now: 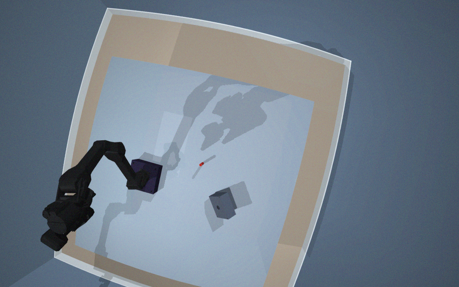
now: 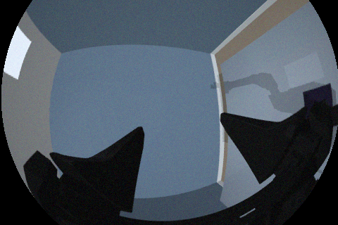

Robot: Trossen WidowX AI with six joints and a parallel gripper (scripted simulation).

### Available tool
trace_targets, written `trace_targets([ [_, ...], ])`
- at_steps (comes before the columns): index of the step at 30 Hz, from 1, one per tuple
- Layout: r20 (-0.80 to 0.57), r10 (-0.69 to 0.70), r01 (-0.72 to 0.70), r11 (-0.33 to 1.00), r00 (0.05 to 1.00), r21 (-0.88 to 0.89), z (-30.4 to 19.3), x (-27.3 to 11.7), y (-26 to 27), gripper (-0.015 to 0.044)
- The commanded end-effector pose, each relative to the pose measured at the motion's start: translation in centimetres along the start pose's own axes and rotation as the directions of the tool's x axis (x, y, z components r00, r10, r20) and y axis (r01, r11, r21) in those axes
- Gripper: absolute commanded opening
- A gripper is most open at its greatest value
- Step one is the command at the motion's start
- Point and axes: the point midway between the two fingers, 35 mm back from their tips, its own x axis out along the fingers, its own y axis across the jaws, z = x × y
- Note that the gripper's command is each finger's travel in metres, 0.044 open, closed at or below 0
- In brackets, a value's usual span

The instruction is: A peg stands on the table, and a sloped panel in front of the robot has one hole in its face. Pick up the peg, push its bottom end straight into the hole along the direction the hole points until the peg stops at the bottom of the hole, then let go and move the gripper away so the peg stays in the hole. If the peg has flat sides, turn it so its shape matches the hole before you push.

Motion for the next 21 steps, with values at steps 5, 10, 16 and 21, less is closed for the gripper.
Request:
trace_targets([
  [5, -0.057, -0.019, 0.015, 0.998, 0.998, -0.057, -1.6, 0.9, -0.1, 0.044],
  [10, -0.138, -0.047, 0.028, 0.99, 0.989, -0.14, -4.1, 2.1, -0.3, 0.044],
  [16, -0.22, -0.079, 0.033, 0.978, 0.972, -0.204, -6.5, 2.7, -1.0, 0.044],
  [21, -0.282, -0.104, 0.025, 0.962, 0.954, -0.271, -8.5, 3.1, -1.4, 0.044],
])
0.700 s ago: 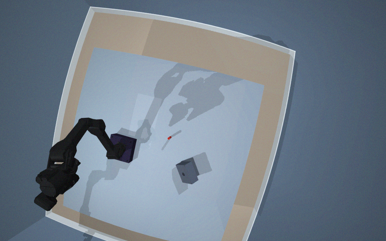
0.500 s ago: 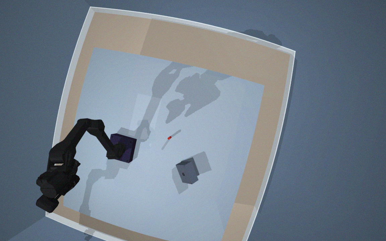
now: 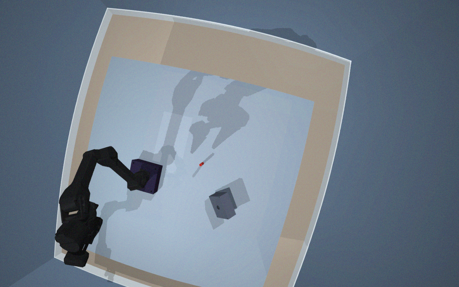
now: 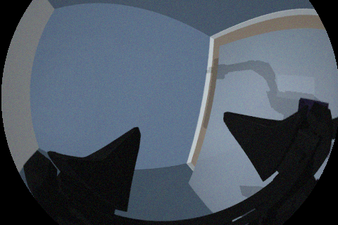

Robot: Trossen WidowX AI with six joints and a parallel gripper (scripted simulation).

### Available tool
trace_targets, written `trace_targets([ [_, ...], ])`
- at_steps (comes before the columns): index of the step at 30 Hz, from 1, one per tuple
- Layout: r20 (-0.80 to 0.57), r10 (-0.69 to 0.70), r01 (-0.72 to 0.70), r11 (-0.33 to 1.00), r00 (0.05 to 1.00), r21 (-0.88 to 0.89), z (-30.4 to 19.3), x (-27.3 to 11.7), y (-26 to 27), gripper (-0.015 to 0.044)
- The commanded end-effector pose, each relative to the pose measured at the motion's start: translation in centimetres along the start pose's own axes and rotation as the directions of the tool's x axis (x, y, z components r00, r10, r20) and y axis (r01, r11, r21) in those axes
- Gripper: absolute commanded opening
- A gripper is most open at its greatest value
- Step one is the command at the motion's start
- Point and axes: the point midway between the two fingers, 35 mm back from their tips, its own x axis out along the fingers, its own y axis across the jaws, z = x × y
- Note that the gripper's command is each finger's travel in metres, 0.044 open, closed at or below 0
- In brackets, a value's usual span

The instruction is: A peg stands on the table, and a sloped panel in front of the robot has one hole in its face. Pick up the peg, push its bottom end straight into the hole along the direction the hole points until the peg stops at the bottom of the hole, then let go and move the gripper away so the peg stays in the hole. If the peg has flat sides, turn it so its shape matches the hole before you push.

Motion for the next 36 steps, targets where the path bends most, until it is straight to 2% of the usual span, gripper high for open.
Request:
trace_targets([
  [1, -0.05, -0.009, 0.006, 0.998, 0.999, -0.057, -1.4, 0.7, 0.0, 0.044],
  [19, -0.335, -0.079, -0.037, 0.944, 0.939, -0.327, -10.3, 2.7, -0.3, 0.044],
  [36, -0.535, -0.196, -0.181, 0.801, 0.822, -0.571, -19.6, 2.3, -2.1, 0.044],
])
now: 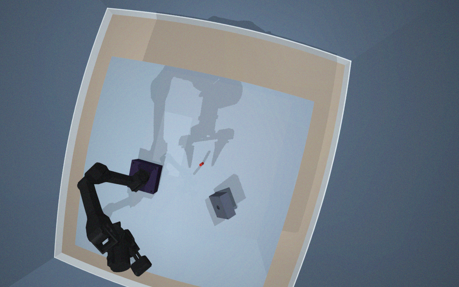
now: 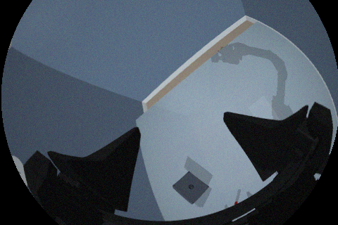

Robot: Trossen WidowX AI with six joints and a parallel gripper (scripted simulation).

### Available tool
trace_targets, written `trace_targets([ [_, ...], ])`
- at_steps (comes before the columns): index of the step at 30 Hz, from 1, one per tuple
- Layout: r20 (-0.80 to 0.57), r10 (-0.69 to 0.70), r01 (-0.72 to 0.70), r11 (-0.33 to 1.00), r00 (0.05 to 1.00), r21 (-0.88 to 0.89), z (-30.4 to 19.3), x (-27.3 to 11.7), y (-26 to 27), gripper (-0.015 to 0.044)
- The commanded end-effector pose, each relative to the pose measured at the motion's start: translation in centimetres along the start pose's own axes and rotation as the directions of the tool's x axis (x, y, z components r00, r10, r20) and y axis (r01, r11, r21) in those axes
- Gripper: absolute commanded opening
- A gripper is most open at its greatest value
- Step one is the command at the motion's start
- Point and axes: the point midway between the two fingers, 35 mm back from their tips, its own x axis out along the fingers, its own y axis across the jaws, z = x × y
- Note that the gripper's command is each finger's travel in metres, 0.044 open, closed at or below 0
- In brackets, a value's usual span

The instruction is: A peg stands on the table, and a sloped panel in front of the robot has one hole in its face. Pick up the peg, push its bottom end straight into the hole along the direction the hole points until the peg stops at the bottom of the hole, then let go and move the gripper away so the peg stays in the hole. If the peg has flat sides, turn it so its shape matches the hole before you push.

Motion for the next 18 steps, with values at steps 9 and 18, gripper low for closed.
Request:
trace_targets([
  [9, -0.163, 0.0, -0.033, 0.979, 0.987, -0.202, -5.7, 2.0, 1.8, 0.044],
  [18, -0.279, -0.01, -0.089, 0.937, 0.96, -0.339, -10.4, 2.6, 2.7, 0.044],
])
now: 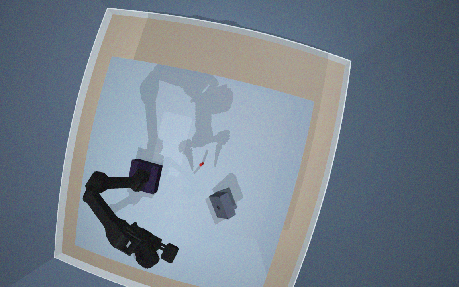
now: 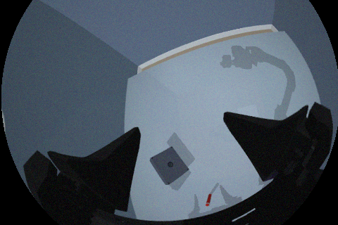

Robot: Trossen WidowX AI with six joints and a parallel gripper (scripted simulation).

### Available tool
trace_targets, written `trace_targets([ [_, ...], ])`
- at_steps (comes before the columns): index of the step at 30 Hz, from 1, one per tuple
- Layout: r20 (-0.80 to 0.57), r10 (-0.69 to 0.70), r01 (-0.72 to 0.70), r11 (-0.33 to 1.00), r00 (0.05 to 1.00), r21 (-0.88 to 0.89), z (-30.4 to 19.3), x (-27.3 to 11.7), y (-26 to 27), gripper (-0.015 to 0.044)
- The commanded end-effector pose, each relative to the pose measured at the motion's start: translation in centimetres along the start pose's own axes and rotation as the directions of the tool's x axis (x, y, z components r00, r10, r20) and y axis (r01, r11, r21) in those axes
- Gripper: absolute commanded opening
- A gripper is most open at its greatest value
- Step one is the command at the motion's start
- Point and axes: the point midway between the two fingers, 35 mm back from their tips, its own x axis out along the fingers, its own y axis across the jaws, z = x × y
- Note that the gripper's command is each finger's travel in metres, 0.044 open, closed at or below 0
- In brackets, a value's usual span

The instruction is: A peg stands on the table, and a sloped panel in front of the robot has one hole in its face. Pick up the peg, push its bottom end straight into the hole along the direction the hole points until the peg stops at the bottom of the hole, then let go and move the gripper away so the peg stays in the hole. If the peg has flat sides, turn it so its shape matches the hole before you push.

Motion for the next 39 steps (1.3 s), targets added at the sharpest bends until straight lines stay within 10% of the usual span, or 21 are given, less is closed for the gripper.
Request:
trace_targets([
  [1, -0.047, 0.006, -0.009, 0.998, 0.999, -0.061, -1.6, 0.7, 0.8, 0.044],
  [39, -0.471, -0.124, -0.289, 0.646, 0.873, -0.706, -23.3, 3.8, 3.5, 0.044],
])
